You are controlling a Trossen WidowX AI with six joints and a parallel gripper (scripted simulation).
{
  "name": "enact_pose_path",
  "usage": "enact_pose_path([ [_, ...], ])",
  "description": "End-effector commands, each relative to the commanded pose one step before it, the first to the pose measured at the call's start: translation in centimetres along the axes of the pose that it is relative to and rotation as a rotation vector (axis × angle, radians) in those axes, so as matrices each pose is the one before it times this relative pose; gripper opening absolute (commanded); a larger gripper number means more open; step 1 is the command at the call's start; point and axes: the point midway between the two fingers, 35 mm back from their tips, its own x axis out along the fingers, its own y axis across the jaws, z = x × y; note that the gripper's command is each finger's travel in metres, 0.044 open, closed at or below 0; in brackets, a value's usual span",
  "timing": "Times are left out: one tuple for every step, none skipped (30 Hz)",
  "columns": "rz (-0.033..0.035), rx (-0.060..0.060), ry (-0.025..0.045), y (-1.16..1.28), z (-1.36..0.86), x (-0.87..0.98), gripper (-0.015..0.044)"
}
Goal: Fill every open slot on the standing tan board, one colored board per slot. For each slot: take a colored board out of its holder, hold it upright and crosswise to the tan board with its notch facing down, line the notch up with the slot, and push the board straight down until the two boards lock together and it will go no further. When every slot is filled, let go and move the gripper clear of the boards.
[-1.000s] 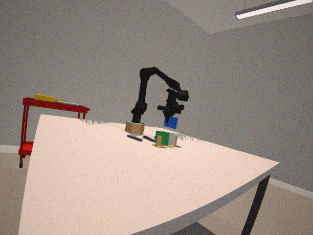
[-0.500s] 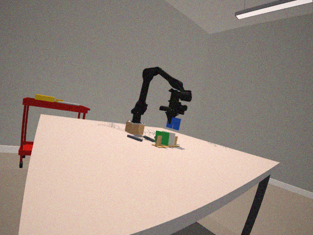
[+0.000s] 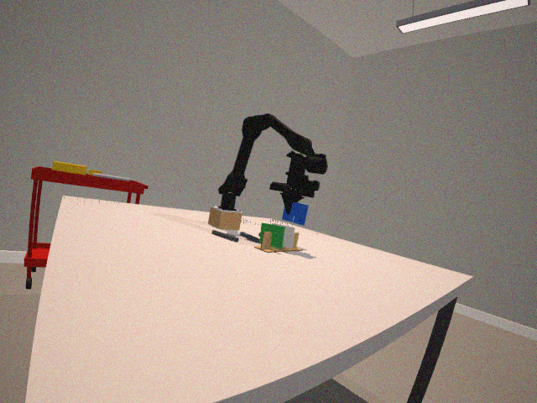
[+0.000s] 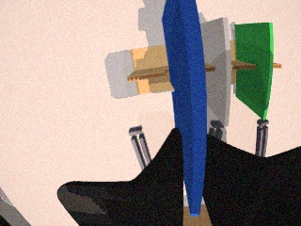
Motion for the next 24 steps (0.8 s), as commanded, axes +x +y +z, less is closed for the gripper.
enact_pose_path([
  [0.00479,-0.0032,-0.00693,-0.083,0.5,-0.056,0.0],
  [0.0,0.0,0.0,0.0,0.004,0.128,0.0],
  [-0.00001,0.0,0.0,0.001,0.005,0.213,0.0],
  [-0.00001,0.0,0.0,0.0,0.004,0.266,0.0],
  [-0.00001,0.0,0.00001,0.0,0.002,0.267,0.0],
  [-0.00001,0.0,0.00001,0.0,-0.001,0.266,0.0],
  [-0.00001,0.0,0.00001,-0.001,-0.003,0.266,0.0],
  [-0.00001,0.0,0.00001,-0.001,-0.006,0.264,0.0],
  [-0.00001,0.0,0.00001,-0.001,-0.007,0.21,0.0],
  [-0.00001,0.0,0.00001,-0.001,-0.005,0.126,0.0],
  [0.0,0.0,0.0,0.0,-0.002,0.042,0.0],
  [0.0,0.0,0.0,0.0,0.0,0.0,0.0],
  [0.0,0.0,0.0,0.0,0.0,0.0,0.0],
  [0.0,0.0,0.0,0.0,0.002,0.022,0.0],
  [0.0,0.0,0.0,0.0,0.004,0.044,0.0],
  [0.0,0.0,0.0,0.0,0.002,0.051,0.0],
  [0.0,0.0,0.00001,-0.001,-0.008,0.06,0.0],
  [0.0,0.0,0.00002,-0.002,-0.021,0.067,0.0],
  [0.0,0.0,0.00001,-0.001,-0.012,0.044,0.0],
  [0.0,0.0,0.0,0.0,-0.002,0.046,0.0],
  [0.0,0.0,0.0,0.0,0.003,0.054,0.0],
  [0.0,0.0,0.0,0.0,0.004,0.058,0.0],
  [0.0,0.0,0.0,0.0,0.002,0.058,0.0],
  [0.0,0.0,0.0,0.0,0.001,0.056,0.0],
])
